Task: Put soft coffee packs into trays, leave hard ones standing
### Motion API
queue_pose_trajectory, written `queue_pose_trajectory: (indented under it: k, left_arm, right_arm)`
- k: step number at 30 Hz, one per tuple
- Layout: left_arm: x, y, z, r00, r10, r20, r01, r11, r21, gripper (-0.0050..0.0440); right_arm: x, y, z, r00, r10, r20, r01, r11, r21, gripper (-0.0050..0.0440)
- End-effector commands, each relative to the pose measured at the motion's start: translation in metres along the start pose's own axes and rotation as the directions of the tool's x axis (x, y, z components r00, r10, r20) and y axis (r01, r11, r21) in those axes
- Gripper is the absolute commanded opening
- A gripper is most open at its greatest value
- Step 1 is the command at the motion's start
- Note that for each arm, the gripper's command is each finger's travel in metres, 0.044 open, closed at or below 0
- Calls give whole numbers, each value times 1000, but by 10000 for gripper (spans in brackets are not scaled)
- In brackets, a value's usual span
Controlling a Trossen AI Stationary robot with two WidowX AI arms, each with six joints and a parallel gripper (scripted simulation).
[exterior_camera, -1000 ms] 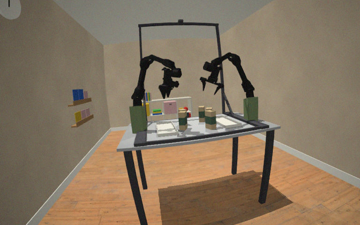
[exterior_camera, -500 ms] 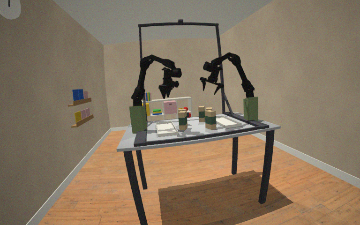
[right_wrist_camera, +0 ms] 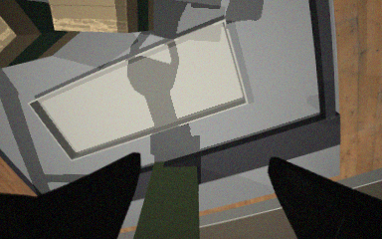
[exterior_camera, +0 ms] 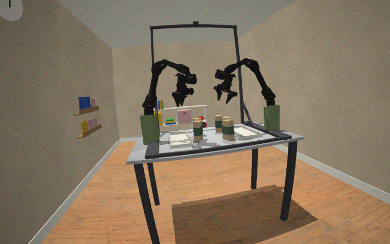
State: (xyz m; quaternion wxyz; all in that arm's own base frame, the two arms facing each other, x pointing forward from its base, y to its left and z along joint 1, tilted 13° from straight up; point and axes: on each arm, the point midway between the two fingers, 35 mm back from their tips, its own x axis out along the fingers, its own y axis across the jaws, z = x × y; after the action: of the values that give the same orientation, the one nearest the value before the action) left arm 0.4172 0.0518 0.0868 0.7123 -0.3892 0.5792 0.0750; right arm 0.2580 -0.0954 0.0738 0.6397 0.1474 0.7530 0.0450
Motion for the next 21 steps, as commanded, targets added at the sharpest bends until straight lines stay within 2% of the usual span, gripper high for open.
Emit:
queue_pose_trajectory:
  k: [1, 8, 16, 18, 21]
  left_arm:
    - [0, -13, 1, 1000, 3, 7, -3, 994, 106, 365]
    - [15, -33, -11, 1000, 24, -20, -15, 941, 337, 365]
    - [26, -48, -22, 997, 51, -50, -13, 813, 582, 365]
    - [26, -48, -22, 997, 51, -50, -13, 813, 582, 365]
    - [36, -61, -33, 996, 63, -62, -5, 739, 674, 365]
  right_arm:
    - [-6, 1, 2, 1000, -8, 23, 8, 1000, -4, 366]
    - [-6, 1, 2, 1000, -8, 23, 8, 1000, -4, 366]
    - [-6, 1, 2, 1000, -8, 23, 8, 1000, -4, 366]
    - [-6, 1, 2, 1000, -8, 23, 8, 1000, -4, 366]
    - [-6, 1, 2, 1000, -8, 23, 8, 1000, -4, 366]
